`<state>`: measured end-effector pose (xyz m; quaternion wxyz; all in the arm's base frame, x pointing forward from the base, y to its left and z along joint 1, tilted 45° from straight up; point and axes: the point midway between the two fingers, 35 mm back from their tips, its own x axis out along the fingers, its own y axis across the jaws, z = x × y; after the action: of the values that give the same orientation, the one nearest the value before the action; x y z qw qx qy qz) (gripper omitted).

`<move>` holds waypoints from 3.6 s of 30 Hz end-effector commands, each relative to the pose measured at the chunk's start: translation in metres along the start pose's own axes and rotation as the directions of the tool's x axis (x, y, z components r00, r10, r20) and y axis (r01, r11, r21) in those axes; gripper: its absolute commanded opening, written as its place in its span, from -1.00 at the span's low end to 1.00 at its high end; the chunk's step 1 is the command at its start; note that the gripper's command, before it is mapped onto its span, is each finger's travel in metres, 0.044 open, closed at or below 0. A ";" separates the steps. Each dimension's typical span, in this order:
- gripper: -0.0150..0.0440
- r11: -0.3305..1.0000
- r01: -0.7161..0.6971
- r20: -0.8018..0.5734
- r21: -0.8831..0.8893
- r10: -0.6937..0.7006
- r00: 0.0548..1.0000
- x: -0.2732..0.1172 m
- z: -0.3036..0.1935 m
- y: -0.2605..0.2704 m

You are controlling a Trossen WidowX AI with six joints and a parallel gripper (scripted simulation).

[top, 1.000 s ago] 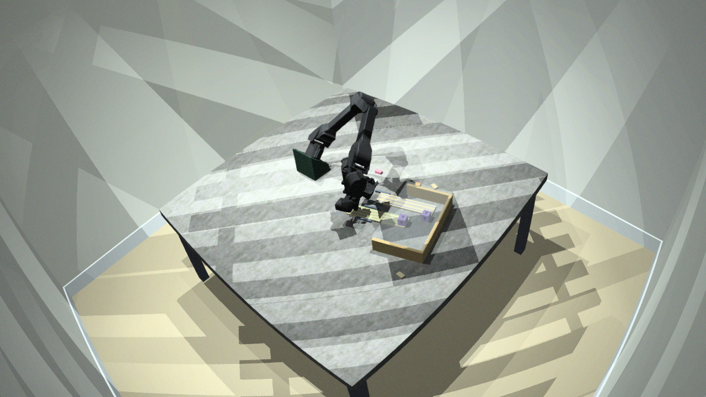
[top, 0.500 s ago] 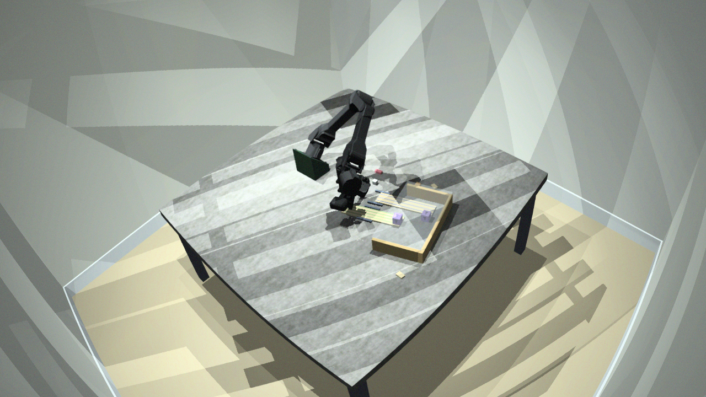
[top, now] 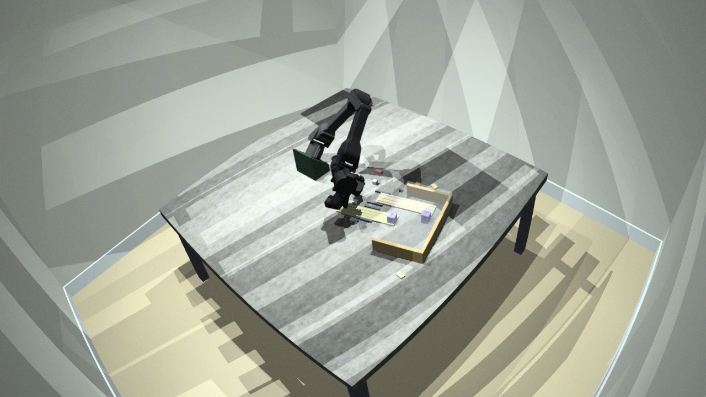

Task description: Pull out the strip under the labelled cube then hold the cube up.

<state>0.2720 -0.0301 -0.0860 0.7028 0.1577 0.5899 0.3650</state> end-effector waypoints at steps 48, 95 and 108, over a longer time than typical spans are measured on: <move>-0.49 1.000 -0.003 -0.027 0.007 0.003 1.000 -0.043 -0.052 -0.001; 1.00 0.999 -0.005 -0.021 -0.040 0.005 1.000 -0.053 0.105 -0.004; 1.00 0.999 -0.005 -0.020 -0.042 0.004 1.000 -0.059 0.145 -0.007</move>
<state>0.4015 -0.0456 -0.0150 0.6982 0.1374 0.5899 0.3817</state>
